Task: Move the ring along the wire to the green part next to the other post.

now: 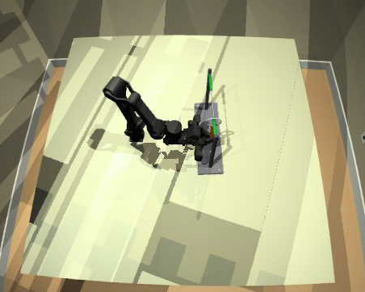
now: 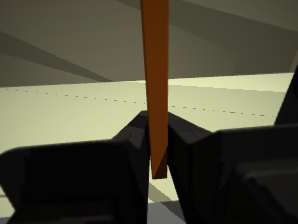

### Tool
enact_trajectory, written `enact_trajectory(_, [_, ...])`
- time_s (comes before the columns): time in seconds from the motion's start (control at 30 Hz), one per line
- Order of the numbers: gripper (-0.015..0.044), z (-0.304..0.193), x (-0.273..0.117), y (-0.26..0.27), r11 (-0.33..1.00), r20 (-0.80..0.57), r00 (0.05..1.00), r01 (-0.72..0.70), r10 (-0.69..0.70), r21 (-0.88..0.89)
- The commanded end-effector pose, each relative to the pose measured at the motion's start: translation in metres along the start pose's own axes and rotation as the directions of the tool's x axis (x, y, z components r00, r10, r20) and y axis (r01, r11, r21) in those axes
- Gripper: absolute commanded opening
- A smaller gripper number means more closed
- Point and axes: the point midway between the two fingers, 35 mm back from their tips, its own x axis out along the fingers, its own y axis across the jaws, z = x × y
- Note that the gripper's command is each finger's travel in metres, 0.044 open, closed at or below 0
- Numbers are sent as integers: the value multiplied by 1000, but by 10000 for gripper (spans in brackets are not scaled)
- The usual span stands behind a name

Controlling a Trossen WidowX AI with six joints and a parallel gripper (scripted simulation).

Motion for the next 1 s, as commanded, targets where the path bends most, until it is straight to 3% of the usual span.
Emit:
enact_trajectory(0.0, [-150,2,0,1,1000,5,1000,0,0,1])
enact_trajectory(0.97, [-150,3,0,30,1000,-6,1000,-9,9,3])
